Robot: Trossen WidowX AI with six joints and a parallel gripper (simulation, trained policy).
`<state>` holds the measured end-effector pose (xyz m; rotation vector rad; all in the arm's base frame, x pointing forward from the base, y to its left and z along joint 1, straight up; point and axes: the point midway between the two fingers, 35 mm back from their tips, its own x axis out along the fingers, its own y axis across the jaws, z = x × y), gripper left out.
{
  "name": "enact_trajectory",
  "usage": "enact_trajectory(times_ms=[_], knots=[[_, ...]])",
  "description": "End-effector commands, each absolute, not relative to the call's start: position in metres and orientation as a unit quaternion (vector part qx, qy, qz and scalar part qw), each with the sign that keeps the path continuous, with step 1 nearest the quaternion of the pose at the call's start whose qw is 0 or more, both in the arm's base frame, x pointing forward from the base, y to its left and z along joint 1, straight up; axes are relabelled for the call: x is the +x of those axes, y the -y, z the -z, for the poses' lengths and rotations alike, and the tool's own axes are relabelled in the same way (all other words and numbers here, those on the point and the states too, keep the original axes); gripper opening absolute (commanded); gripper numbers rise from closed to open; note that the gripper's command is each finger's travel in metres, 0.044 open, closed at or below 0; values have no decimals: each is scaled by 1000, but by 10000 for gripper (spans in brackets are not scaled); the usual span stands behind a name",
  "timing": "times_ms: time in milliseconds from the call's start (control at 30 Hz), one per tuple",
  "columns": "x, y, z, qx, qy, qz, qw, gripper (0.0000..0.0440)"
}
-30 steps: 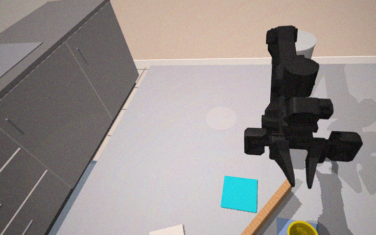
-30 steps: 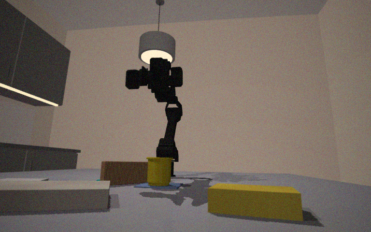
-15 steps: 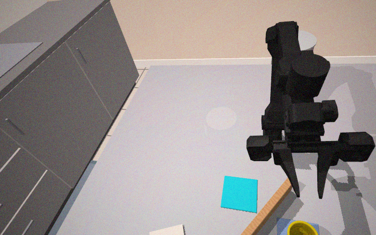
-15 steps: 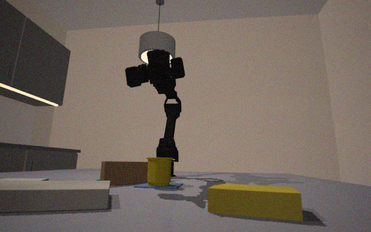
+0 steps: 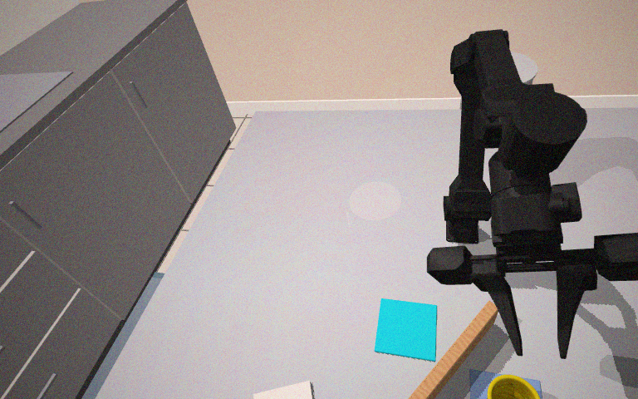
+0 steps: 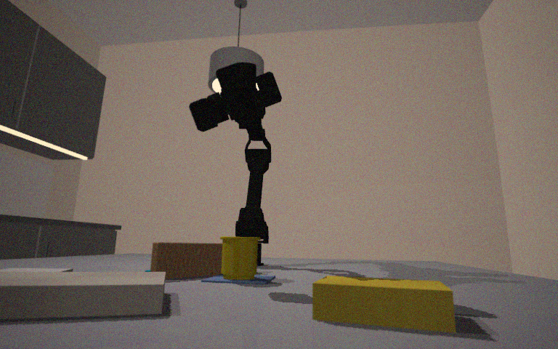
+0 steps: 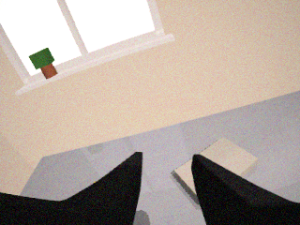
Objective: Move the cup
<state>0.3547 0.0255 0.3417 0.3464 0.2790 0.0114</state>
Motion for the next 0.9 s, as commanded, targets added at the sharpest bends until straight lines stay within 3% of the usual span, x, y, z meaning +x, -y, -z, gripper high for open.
enact_trajectory(times_ms=[0,867], knots=[[360,-29,-337,194,-164,-1,967,152],[376,-52,-318,342,-314,62,883,167]])
